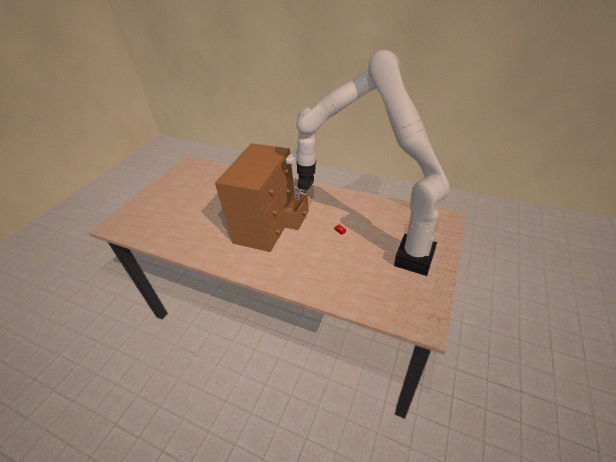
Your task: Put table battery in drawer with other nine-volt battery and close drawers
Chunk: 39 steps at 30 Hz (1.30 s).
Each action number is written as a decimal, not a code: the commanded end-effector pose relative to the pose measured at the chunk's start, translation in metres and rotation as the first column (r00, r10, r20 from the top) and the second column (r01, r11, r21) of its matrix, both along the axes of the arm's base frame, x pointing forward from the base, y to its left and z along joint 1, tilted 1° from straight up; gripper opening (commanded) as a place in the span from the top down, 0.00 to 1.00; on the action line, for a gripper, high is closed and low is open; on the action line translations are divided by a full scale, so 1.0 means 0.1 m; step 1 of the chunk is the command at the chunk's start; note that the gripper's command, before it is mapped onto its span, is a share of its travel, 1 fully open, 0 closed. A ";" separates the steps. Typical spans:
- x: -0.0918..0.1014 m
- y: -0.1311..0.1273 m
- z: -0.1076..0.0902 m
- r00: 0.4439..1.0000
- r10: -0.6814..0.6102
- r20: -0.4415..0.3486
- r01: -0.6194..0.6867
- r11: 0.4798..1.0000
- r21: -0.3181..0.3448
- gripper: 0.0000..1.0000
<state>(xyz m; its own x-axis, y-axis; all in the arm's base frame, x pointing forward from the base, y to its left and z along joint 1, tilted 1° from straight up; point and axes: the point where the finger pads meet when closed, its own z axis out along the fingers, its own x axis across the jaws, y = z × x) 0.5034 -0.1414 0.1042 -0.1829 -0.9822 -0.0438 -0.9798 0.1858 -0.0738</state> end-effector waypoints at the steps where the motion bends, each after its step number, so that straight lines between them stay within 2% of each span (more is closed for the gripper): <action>1: 0.01 0.00 0.01 1.000 0.000 0.002 0.000 1.000 -0.001 0.00; 39: 0.01 0.00 0.01 1.000 0.000 0.002 0.000 1.000 -0.001 0.00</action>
